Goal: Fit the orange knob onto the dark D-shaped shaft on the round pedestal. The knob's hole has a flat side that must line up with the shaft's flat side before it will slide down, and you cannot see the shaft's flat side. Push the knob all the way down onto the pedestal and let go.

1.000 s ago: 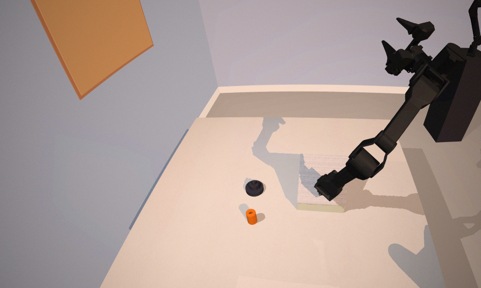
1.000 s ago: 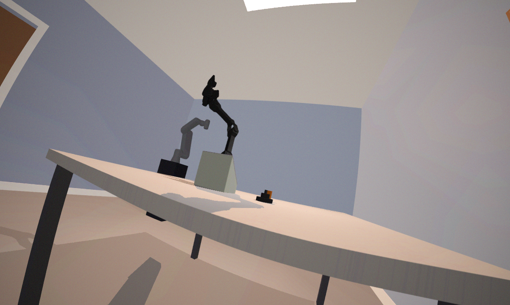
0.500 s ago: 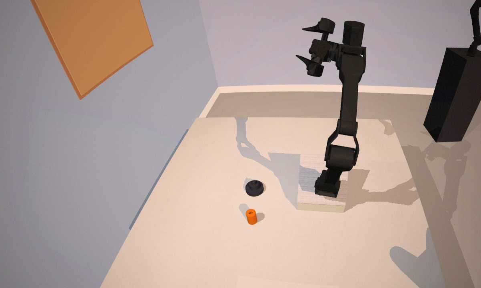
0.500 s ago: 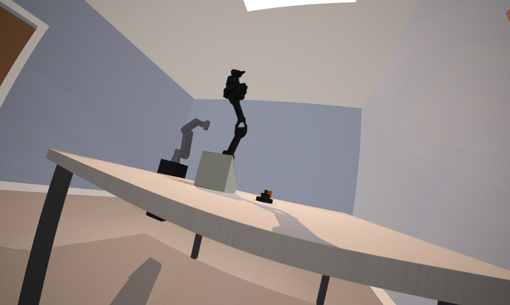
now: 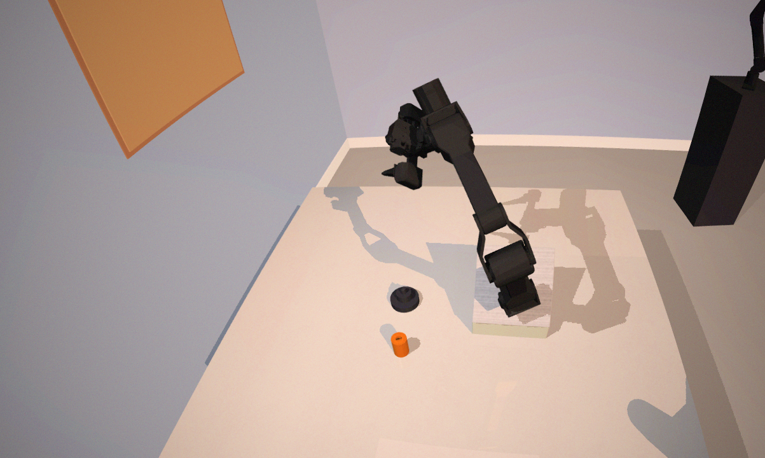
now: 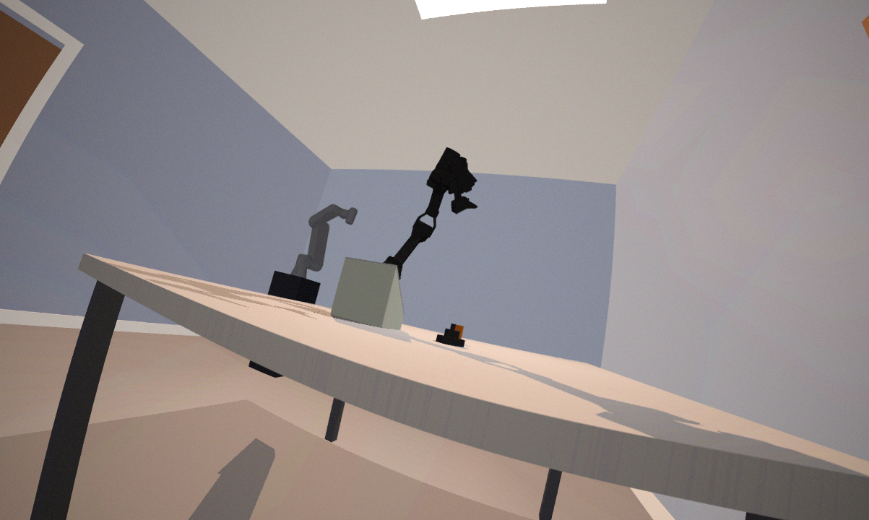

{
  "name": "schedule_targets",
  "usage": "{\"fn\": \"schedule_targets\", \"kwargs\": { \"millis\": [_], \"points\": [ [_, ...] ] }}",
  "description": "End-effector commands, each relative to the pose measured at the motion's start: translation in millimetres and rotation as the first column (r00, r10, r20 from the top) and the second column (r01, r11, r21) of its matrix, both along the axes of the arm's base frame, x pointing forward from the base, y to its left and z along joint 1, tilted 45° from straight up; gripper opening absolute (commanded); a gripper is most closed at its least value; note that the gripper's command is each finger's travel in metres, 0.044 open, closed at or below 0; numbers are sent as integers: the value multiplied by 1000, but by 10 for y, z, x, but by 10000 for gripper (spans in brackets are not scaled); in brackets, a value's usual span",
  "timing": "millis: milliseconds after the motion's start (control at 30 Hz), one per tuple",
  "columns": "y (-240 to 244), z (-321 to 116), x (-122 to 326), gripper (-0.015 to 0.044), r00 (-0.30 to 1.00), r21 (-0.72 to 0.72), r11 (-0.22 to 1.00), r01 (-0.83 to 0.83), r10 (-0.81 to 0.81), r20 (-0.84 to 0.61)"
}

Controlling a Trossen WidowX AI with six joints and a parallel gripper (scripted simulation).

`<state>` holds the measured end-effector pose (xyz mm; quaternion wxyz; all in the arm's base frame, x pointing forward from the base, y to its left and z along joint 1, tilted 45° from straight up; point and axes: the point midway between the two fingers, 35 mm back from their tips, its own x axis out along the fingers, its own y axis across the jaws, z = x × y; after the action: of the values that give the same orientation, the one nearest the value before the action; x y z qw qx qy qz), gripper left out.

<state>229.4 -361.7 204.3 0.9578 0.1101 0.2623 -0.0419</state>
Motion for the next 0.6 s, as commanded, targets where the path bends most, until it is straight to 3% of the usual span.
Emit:
{"fn": "schedule_targets", "kwargs": {
  "millis": [0,300,567],
  "points": [
    [515,-165,389,440,995,169,983,-68,79,-63],
    [1960,-509,921,440,912,510,846,-154,321,-257],
    [3340,-754,773,440,687,695,715,-74,542,-484]
  ]
}}
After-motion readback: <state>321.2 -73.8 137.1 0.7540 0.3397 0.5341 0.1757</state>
